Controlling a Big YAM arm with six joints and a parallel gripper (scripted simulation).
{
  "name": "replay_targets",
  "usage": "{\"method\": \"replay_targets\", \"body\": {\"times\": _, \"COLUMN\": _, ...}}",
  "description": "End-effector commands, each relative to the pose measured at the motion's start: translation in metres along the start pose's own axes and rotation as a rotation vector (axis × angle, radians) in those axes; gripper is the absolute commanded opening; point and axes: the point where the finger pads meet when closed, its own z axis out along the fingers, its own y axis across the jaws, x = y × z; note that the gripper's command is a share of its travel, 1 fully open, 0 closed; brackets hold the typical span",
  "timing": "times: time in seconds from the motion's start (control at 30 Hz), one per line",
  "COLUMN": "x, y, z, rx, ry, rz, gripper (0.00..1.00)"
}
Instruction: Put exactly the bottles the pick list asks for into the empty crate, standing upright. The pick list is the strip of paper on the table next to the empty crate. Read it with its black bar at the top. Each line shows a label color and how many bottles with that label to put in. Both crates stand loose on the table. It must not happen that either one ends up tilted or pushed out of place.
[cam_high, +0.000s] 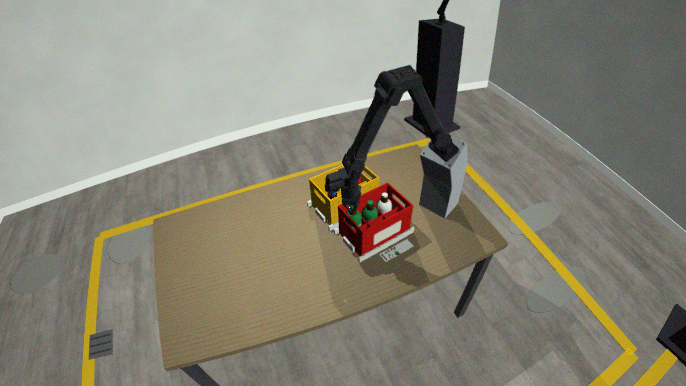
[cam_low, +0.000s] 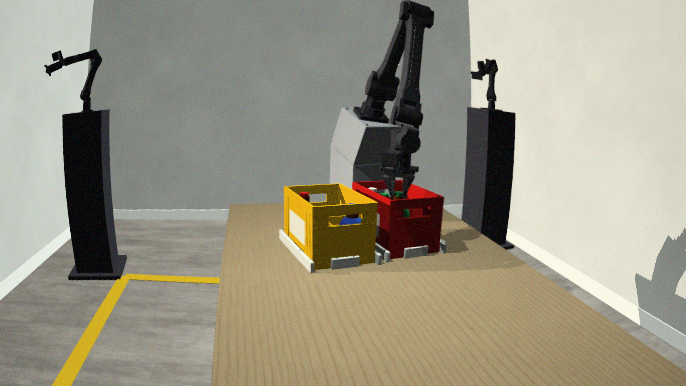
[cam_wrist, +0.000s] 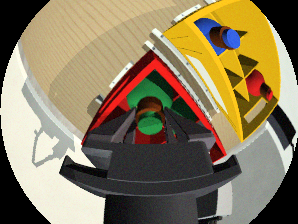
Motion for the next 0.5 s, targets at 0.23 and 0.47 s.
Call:
{"method": "replay_targets", "body": {"times": 0.23, "x": -0.017, "y": 0.018, "z": 0.000, "rx": -0.025, "ry": -0.040, "rz": -0.013, "gripper": 0.00}}
{"method": "replay_targets", "body": {"times": 0.47, "x": -0.017, "y": 0.017, "z": 0.004, "rx": -0.023, "ry": -0.038, "rz": -0.012, "gripper": 0.00}}
